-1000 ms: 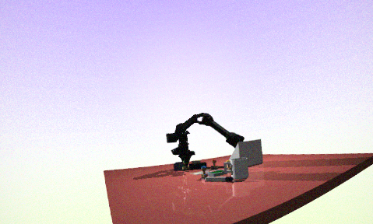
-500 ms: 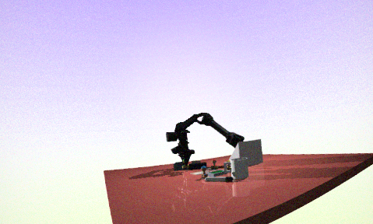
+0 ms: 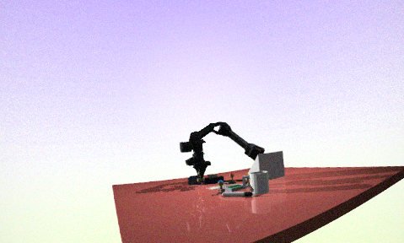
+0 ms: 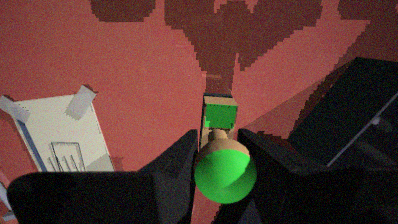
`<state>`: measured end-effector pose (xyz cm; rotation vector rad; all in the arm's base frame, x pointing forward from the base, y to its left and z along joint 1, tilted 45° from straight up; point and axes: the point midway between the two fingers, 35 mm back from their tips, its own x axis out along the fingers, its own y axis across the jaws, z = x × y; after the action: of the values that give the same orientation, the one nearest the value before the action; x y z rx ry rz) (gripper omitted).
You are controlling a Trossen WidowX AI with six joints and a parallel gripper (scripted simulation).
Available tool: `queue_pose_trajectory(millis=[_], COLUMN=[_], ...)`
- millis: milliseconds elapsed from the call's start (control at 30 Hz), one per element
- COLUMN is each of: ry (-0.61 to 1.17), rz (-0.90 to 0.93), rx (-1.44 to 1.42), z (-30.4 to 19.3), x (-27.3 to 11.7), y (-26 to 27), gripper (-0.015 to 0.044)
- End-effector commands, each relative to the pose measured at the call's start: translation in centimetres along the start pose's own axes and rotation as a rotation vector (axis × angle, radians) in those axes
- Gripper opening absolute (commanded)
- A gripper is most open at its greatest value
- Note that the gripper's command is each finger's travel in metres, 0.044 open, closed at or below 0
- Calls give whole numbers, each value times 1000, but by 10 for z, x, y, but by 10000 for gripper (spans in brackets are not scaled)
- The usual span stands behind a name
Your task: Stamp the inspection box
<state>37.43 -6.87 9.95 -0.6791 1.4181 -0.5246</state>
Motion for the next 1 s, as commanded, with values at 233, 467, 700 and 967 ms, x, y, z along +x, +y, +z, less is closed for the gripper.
queue_pose_trajectory(millis=[233, 467, 700, 967], ry=[-5, -5, -5, -5], rz=[-1, -1, -1, -1], rx=[7, 7, 7, 7], z=[1, 1, 1, 1], x=[-7, -10, -14, -17], y=[0, 0, 0, 0], gripper=[0, 0, 0, 0])
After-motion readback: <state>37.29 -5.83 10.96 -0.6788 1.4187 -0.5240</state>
